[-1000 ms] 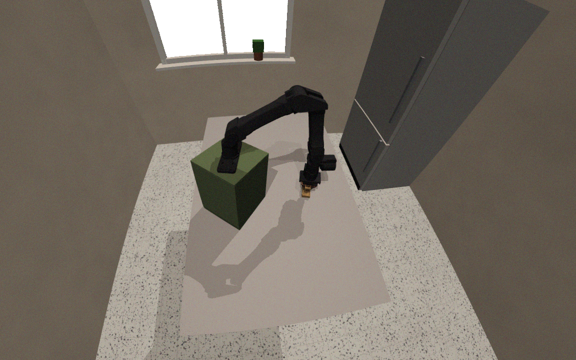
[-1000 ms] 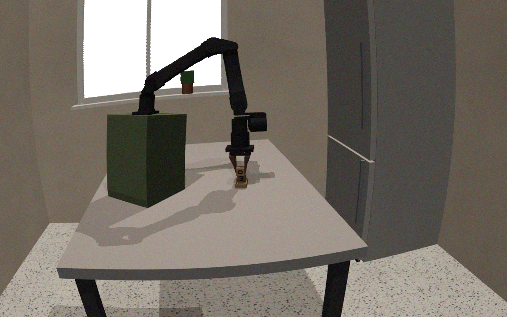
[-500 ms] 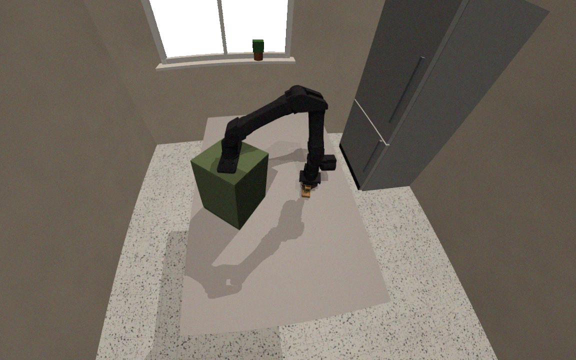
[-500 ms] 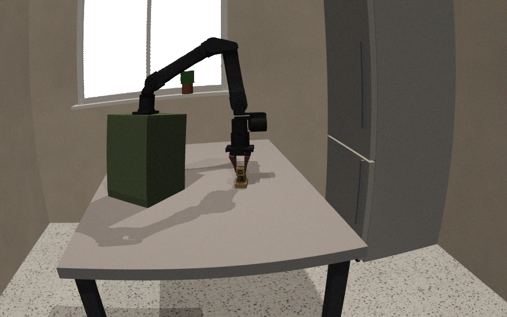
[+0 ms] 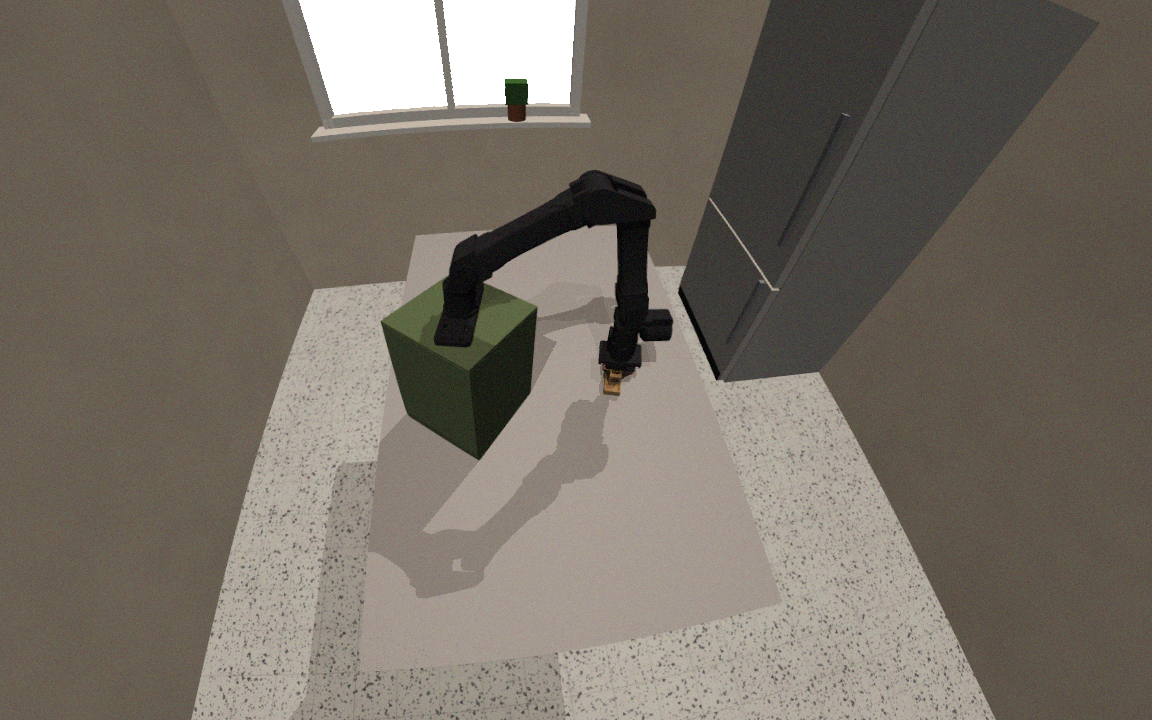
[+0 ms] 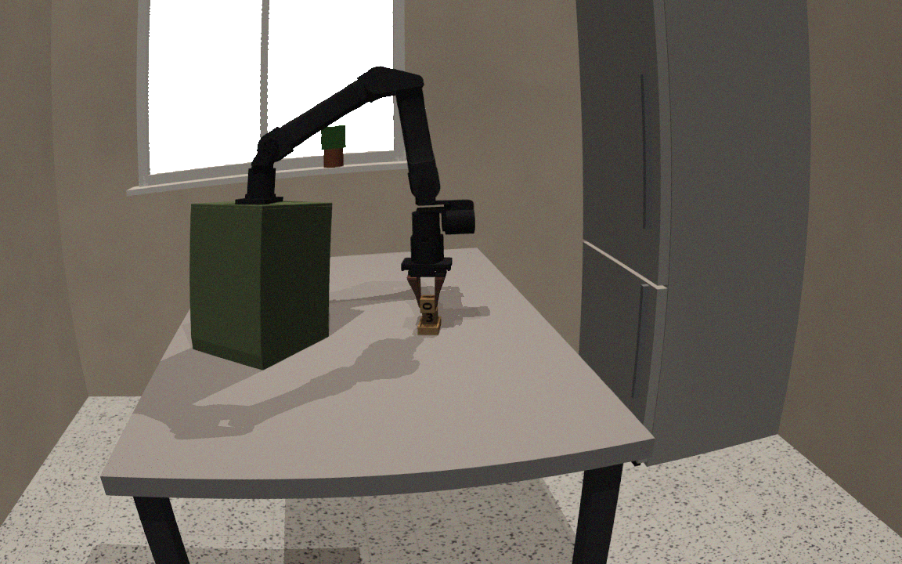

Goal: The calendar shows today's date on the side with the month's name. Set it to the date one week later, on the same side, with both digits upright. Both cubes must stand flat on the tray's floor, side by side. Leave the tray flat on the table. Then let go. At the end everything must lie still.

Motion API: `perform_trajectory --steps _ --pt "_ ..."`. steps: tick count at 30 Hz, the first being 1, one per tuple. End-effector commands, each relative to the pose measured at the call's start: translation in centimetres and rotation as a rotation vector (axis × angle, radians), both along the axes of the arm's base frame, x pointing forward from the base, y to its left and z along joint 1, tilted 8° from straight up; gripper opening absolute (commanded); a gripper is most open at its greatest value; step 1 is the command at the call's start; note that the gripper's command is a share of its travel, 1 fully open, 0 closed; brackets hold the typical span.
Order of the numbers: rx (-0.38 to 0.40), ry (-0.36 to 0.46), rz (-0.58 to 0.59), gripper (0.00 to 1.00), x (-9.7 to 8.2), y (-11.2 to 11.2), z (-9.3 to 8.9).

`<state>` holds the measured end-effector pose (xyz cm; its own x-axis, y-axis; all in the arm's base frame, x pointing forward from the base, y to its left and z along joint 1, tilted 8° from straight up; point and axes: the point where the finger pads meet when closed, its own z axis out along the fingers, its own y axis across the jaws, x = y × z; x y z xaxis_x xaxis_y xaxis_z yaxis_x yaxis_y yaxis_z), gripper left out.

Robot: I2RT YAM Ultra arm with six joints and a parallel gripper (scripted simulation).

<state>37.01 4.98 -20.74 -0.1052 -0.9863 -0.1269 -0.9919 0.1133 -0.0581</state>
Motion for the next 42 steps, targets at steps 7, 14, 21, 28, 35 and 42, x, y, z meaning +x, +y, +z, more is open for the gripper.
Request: perform_trajectory --steps 7,14,21,28,35,42 --pt "0.005 -0.011 -0.001 0.27 0.4 0.1 0.3" --pt "0.005 -0.011 -0.001 0.27 0.4 0.1 0.3" --pt "0.005 -0.011 -0.001 0.27 0.4 0.1 0.3" --pt "0.005 -0.011 -0.001 0.27 0.4 0.1 0.1" --pt "0.005 -0.011 -0.001 0.27 0.5 0.2 -0.3" --pt "0.005 -0.011 -0.001 0.27 0.5 0.2 -0.8"
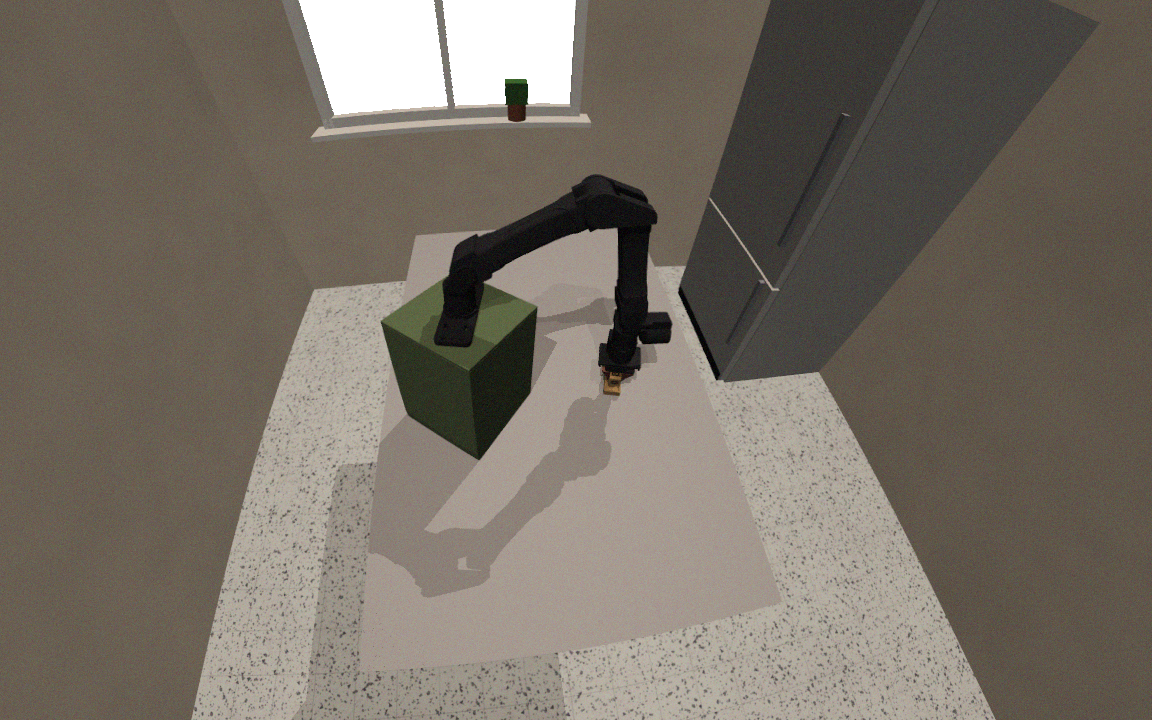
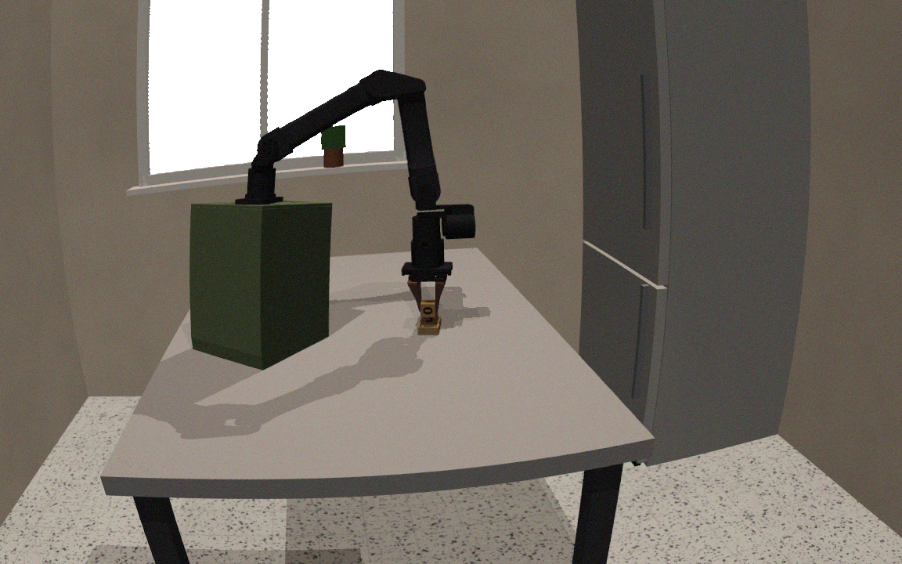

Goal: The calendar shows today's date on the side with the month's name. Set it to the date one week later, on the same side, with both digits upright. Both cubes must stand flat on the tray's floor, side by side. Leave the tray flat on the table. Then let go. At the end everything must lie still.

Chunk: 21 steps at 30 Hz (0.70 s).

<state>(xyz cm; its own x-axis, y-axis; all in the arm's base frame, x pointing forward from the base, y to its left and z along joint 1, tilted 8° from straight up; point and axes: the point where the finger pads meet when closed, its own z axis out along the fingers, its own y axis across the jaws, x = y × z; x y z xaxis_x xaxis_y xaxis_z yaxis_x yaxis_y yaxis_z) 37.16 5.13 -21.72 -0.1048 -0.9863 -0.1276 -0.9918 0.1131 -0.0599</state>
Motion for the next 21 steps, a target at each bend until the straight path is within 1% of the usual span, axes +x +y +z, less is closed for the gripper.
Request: perform_trajectory --steps 1,12,21 --pt "0.005 -0.009 -0.001 0.27 0.4 0.1 0.1" --pt "0.005 -0.009 -0.001 0.27 0.4 0.2 -0.8" --pt "0.005 -0.009 -0.001 0.27 0.5 0.3 -1.2"
